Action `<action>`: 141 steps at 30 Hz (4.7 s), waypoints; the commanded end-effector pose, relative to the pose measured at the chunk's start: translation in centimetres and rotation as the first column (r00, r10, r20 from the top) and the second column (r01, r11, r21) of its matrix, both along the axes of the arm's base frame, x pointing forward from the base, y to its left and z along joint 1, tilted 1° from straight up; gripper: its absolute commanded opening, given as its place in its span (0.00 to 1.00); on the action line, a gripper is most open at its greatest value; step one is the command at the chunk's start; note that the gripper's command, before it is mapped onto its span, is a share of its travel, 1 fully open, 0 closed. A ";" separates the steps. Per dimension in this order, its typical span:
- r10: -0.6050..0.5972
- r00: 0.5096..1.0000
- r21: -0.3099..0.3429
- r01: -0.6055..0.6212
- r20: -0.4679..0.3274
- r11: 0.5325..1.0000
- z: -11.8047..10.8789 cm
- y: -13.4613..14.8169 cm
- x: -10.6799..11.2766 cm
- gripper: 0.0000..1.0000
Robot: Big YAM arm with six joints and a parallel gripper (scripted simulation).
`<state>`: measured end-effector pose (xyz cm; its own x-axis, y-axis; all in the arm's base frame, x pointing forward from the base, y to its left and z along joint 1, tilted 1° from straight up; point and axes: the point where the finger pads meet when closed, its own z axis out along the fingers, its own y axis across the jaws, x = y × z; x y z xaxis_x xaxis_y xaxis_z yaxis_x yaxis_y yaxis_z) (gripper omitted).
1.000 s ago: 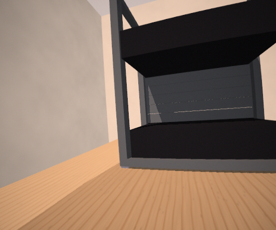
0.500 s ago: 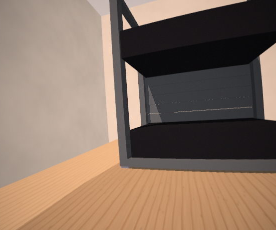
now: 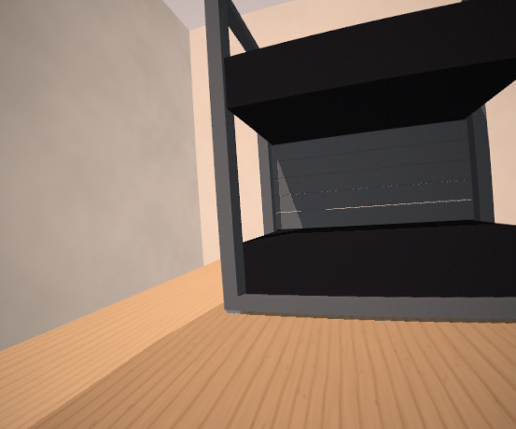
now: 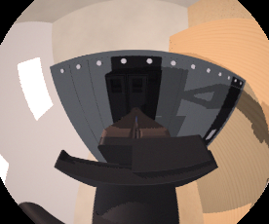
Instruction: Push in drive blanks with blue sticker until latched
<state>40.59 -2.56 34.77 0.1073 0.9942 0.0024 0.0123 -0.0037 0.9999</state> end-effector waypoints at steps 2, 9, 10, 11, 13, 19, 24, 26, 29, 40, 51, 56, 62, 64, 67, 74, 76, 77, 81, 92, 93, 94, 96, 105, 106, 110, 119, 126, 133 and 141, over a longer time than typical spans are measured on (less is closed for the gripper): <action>0.001 0.996 0.008 -0.002 0.094 1.000 5.2 0.1 1.2 0.00; -0.008 0.996 0.008 0.007 0.093 1.000 5.0 -0.6 2.9 0.00; -0.007 0.996 0.008 0.006 0.093 1.000 5.0 -0.5 3.1 0.00; -0.006 0.996 0.008 0.005 0.093 1.000 5.0 -0.5 3.2 0.00; -0.006 0.996 0.008 0.005 0.093 1.000 5.0 -0.5 3.2 0.00; -0.004 0.996 0.008 0.003 0.088 1.000 4.8 -0.4 3.3 0.00; -0.004 0.996 0.008 0.003 0.088 1.000 4.8 -0.4 3.3 0.00; -0.004 0.996 0.008 0.003 0.088 1.000 4.8 -0.4 3.3 0.00; -0.004 0.996 0.008 0.003 0.088 1.000 4.8 -0.4 3.3 0.00; -0.005 0.996 0.008 0.004 0.092 1.000 4.9 -0.5 3.5 0.00; -0.007 0.996 0.008 0.006 0.091 1.000 4.7 -0.9 5.6 0.00; -0.005 0.997 0.008 0.004 0.079 1.000 4.3 -0.8 6.0 0.00; -0.005 0.997 0.008 0.004 0.076 1.000 4.2 -0.8 6.0 0.00; -0.005 0.997 0.008 0.004 0.076 1.000 4.2 -0.8 6.0 0.00; -0.005 0.997 0.008 0.004 0.076 1.000 4.2 -0.8 6.0 0.00; -0.005 0.997 0.008 0.004 0.076 1.000 4.2 -0.8 6.0 0.00; -0.005 0.997 0.008 0.004 0.076 1.000 4.2 -0.8 6.0 0.00; -0.005 0.997 0.008 0.004 0.076 1.000 4.2 -0.8 6.0 0.00; -0.005 0.997 0.008 0.004 0.076 1.000 4.2 -0.8 6.0 0.00; 0.008 1.000 0.010 -0.008 0.018 1.000 0.8 0.2 2.9 0.00; 0.008 1.000 0.010 -0.008 0.017 1.000 0.8 0.2 2.3 0.00; 0.008 1.000 0.010 -0.008 0.017 1.000 0.7 0.3 1.7 0.00; 0.008 1.000 0.010 -0.008 0.017 1.000 0.7 0.4 0.3 0.00; 0.008 1.000 0.009 -0.008 0.015 1.000 0.4 0.9 -4.2 0.00; 0.008 1.000 0.009 -0.008 0.015 1.000 0.4 0.9 -4.6 0.00; 0.008 1.000 0.009 -0.008 0.015 1.000 0.4 1.0 -5.6 0.00; 0.003 1.000 0.009 -0.003 0.012 1.000 0.2 0.8 -5.5 0.00; 0.003 1.000 0.009 -0.003 0.014 1.000 0.3 0.8 -5.5 0.00; 0.006 1.000 0.009 -0.006 0.015 1.000 0.3 0.9 -5.9 0.00; 0.008 1.000 0.008 -0.008 0.015 1.000 -0.1 1.3 -8.5 0.00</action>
<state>33.45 -1.80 35.94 0.1098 0.9939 0.0061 -0.0225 -0.0036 0.9997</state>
